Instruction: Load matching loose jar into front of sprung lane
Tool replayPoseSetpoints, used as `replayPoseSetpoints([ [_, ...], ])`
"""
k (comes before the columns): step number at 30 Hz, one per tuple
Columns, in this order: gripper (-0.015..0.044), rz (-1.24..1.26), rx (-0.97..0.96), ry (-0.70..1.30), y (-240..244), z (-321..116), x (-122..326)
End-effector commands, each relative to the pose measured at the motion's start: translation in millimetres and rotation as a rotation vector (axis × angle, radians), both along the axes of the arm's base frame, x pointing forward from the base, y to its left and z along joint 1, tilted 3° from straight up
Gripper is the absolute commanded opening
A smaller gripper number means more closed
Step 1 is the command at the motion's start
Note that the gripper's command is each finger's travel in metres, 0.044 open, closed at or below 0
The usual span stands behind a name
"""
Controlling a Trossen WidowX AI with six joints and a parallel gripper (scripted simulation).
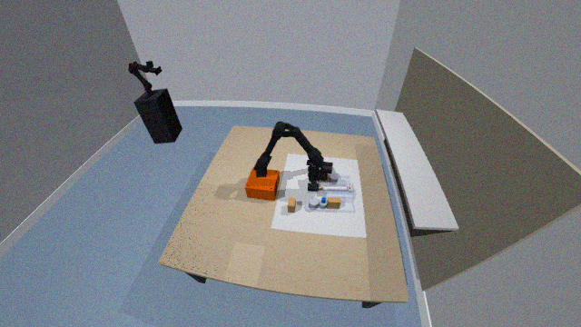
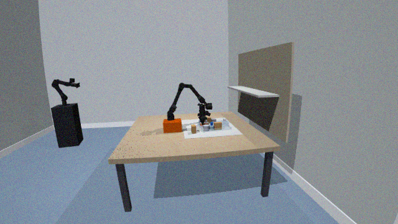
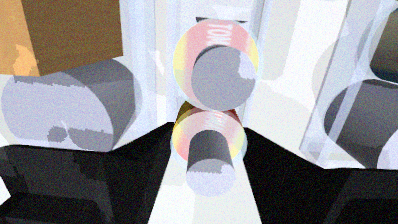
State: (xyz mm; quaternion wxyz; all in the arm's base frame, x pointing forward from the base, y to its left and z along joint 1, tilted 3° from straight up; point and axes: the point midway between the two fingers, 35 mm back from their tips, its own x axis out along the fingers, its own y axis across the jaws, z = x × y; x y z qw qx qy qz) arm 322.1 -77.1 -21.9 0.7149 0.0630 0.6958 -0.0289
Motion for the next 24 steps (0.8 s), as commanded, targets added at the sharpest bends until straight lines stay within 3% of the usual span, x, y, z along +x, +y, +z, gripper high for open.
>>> replayPoseSetpoints([
  [1,0.0000,0.000,0.000,-0.013,-0.3,0.6,2.1],
  [24,0.0000,0.000,0.000,-0.012,0.4,-0.2,-3.5],
])
